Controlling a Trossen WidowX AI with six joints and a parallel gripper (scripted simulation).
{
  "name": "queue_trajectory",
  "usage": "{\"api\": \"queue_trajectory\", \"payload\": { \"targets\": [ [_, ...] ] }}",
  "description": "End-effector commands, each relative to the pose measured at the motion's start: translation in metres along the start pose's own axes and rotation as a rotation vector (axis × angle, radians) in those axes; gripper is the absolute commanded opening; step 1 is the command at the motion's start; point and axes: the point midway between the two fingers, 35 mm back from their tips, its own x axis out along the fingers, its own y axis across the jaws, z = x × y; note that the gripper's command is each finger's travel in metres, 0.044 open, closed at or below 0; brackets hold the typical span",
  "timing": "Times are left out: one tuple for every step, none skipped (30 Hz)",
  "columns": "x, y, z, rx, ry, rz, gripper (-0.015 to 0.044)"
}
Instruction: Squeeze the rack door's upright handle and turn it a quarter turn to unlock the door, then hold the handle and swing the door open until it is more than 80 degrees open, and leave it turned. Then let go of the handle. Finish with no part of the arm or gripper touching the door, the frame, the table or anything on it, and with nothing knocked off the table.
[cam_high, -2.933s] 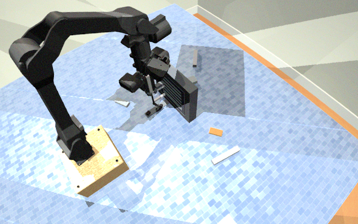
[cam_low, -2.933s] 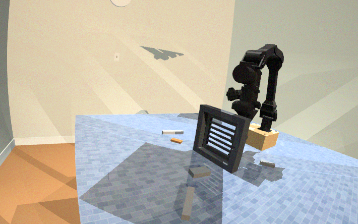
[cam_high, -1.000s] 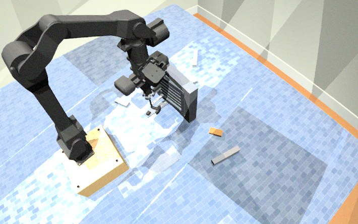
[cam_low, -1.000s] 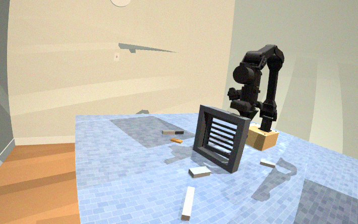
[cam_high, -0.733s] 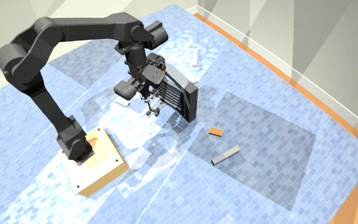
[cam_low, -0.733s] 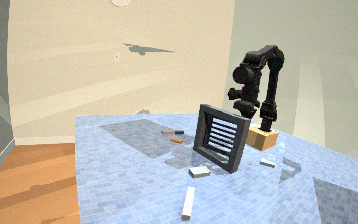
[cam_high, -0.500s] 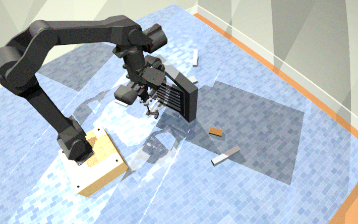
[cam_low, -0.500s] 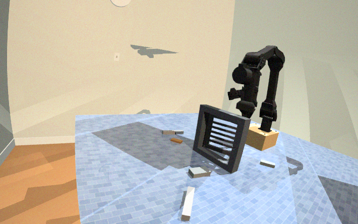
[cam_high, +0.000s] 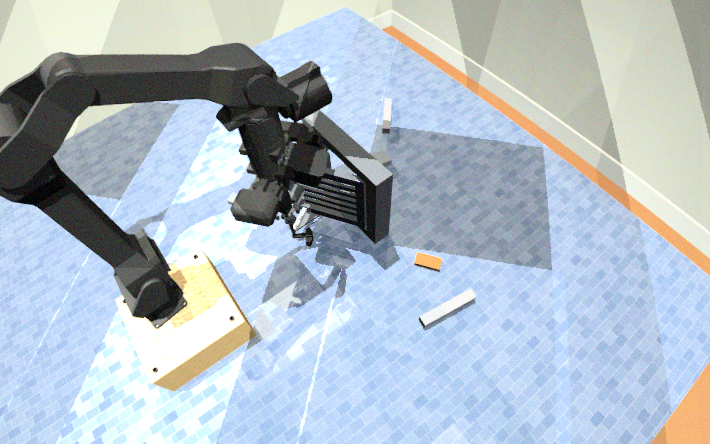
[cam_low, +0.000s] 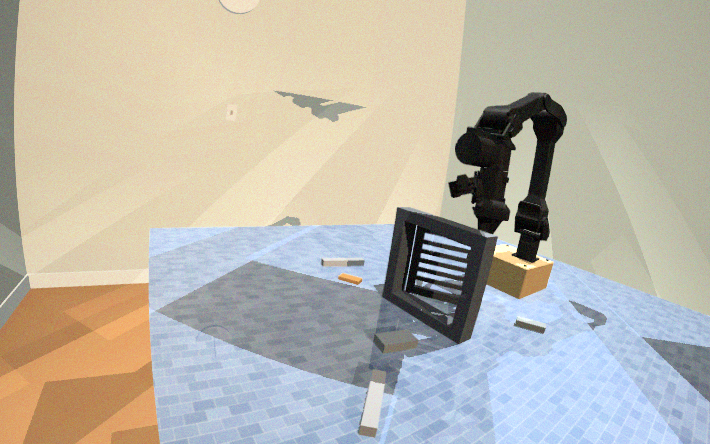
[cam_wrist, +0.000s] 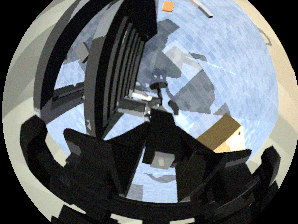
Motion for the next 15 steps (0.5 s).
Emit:
{"api": "queue_trajectory", "payload": {
  "targets": [
    [0.000,-0.005,0.002,-0.095,-0.007,0.016,0.0020],
    [0.000,-0.007,0.003,-0.109,-0.007,0.016,0.0020],
    [0.000,-0.008,0.004,-0.124,-0.007,0.016,0.0020],
    [0.000,-0.010,0.004,-0.138,-0.008,0.015,0.0020],
    [0.000,-0.012,0.005,-0.152,-0.008,0.015,0.0020],
    [0.000,-0.014,0.006,-0.166,-0.008,0.015,0.0020],
    [0.000,-0.016,0.006,-0.180,-0.008,0.015,0.0020],
    [0.000,-0.017,0.007,-0.194,-0.008,0.014,0.0020],
    [0.000,-0.019,0.008,-0.208,-0.008,0.014,0.0020],
    [0.000,-0.021,0.009,-0.222,-0.008,0.014,0.0020],
    [0.000,-0.023,0.010,-0.236,-0.009,0.014,0.0020],
    [0.000,-0.024,0.010,-0.250,-0.009,0.013,0.0020],
    [0.000,-0.026,0.011,-0.265,-0.009,0.013,0.0020],
    [0.000,-0.028,0.012,-0.278,-0.009,0.013,0.0020],
    [0.000,-0.029,0.013,-0.292,-0.009,0.013,0.0020]
  ]
}}
